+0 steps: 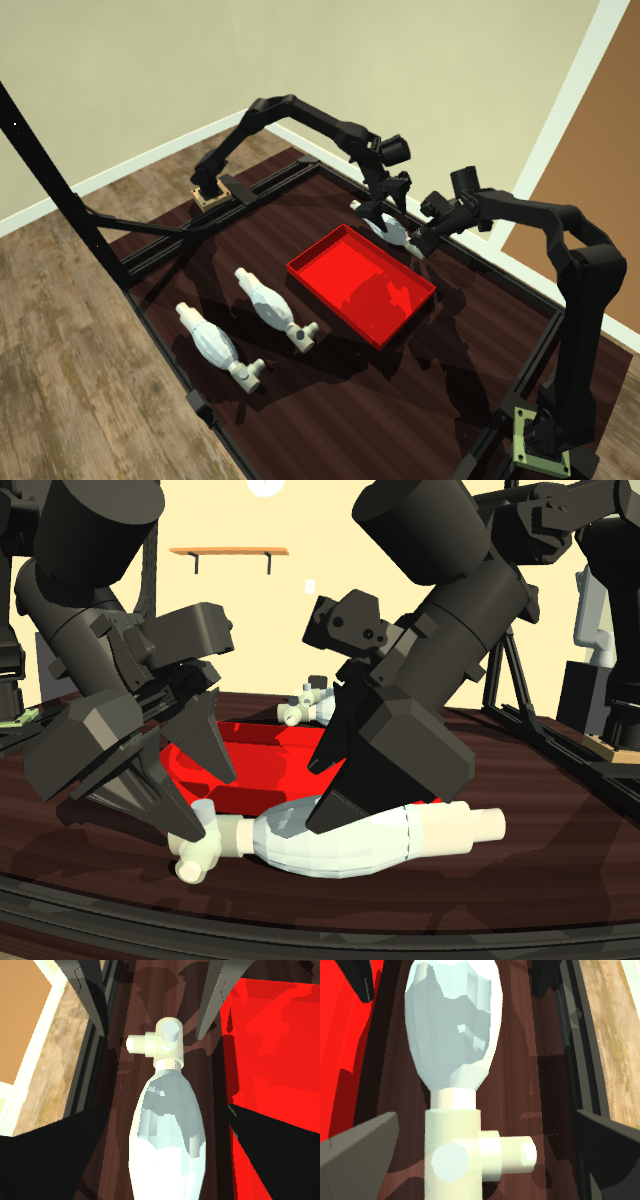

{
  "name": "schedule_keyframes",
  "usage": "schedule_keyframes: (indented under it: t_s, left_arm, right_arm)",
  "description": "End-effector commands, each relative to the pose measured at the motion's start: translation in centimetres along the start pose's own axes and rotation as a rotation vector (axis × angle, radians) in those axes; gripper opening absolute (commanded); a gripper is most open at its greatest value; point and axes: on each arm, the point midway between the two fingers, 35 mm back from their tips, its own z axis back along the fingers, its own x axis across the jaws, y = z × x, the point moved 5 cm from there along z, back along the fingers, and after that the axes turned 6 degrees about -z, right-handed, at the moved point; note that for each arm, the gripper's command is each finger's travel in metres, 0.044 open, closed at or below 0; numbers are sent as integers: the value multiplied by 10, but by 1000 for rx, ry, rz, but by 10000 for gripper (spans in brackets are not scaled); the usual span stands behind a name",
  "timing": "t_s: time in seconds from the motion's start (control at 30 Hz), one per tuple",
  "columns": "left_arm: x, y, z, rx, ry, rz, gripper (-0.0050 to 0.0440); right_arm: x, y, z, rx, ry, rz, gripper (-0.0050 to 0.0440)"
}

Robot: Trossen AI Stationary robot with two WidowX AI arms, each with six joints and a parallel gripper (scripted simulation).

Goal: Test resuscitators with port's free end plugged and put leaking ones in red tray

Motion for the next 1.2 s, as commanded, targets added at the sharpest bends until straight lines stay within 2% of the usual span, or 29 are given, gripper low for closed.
schedule_keyframes:
  t_s: [0.0,0.97,1.0,1.17]
  left_arm:
    - [-1,4,-2,3,3,0,440]
    - [-1,3,-2,4,3,2,440]
    - [-3,27,-34,5,5,1,440]
    - [-3,27,-34,5,5,1,440]
  right_arm:
    - [0,5,-4,13,-14,-3,409]
    - [0,5,-5,13,-13,-3,409]
    - [-3,35,-44,13,-12,-3,409]
    - [-3,35,-44,13,-12,-3,409]
